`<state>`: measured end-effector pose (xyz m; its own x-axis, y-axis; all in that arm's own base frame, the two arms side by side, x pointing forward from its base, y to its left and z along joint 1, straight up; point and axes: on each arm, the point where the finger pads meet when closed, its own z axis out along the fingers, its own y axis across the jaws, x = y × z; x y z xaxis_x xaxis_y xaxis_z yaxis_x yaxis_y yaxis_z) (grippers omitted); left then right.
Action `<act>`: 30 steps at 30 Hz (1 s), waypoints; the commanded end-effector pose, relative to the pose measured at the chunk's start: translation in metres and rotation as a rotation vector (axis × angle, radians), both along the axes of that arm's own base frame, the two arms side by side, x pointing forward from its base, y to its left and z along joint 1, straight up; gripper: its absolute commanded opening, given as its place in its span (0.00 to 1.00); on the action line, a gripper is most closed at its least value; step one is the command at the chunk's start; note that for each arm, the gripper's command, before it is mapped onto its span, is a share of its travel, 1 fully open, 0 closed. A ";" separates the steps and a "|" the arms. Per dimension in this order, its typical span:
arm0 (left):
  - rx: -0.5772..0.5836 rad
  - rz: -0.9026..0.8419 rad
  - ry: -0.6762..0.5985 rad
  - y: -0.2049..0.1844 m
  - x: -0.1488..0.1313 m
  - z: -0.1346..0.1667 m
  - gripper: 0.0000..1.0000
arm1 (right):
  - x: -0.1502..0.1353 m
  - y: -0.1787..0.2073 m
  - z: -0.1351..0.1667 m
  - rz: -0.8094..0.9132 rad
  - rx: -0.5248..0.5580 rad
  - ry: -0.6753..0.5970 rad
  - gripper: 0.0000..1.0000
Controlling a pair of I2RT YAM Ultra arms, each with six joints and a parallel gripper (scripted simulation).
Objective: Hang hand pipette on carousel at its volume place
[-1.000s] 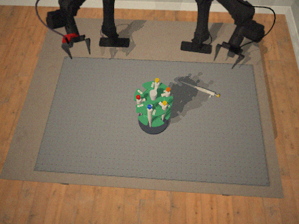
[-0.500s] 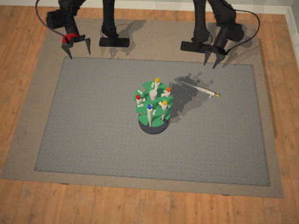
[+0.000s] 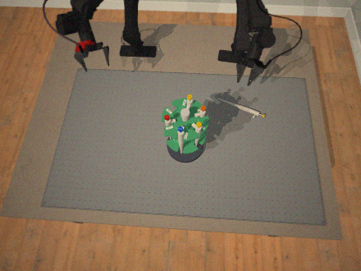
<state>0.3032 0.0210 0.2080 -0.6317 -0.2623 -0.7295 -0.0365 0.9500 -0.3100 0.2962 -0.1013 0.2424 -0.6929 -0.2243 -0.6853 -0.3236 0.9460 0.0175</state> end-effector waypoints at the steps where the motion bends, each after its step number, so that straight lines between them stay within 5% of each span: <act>1: -0.075 0.220 -0.121 -0.012 0.014 0.013 0.49 | 0.003 -0.002 0.010 0.010 -0.013 -0.043 1.00; 8: -0.121 0.271 -0.141 -0.024 0.017 0.011 0.49 | 0.003 -0.002 0.010 0.010 -0.013 -0.043 1.00; 10: -0.127 0.269 -0.183 -0.024 0.021 0.031 0.49 | 0.003 -0.002 0.010 0.010 -0.013 -0.043 1.00; 16: -0.162 0.322 -0.131 -0.038 0.024 -0.004 0.49 | 0.003 -0.002 0.010 0.010 -0.013 -0.043 1.00; 25: -0.347 0.490 -0.247 -0.088 0.038 -0.003 0.49 | 0.003 -0.002 0.010 0.010 -0.013 -0.043 1.00; 30: -0.357 0.506 -0.248 -0.092 0.038 -0.008 0.49 | 0.003 -0.002 0.010 0.010 -0.013 -0.043 1.00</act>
